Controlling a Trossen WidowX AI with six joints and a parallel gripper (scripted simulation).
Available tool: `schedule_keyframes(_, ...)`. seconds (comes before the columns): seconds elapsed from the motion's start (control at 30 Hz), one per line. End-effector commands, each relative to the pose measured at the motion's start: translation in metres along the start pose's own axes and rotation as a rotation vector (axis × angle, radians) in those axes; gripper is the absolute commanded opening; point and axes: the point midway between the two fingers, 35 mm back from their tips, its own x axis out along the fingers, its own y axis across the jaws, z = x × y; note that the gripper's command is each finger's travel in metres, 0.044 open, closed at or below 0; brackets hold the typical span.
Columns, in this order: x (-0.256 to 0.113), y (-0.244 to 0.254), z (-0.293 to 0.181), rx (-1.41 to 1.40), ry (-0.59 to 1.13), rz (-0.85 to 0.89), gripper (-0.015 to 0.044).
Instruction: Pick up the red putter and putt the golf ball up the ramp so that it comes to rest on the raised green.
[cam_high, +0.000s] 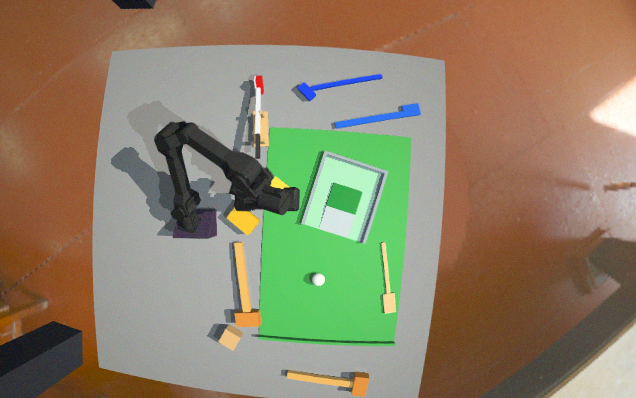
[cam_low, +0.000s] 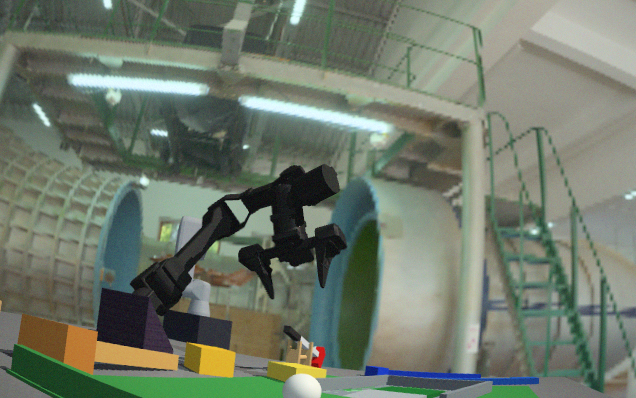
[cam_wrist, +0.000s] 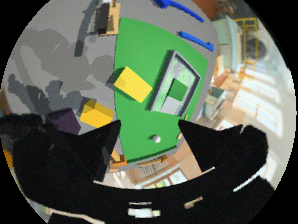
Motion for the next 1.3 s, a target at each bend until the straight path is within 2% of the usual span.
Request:
schedule_keyframes(0.0,-0.002,0.021,0.072,-0.029,-0.108,0.124,0.0440)
schedule_keyframes(0.17,-0.013,0.056,0.140,-0.052,-0.202,0.273,0.0440)
schedule_keyframes(0.27,-0.017,0.063,0.154,-0.055,-0.213,0.293,0.0440)
schedule_keyframes(0.53,-0.016,0.063,0.156,-0.055,-0.214,0.294,0.0440)
schedule_keyframes(1.27,0.026,0.077,0.165,-0.056,-0.216,0.293,0.0440)
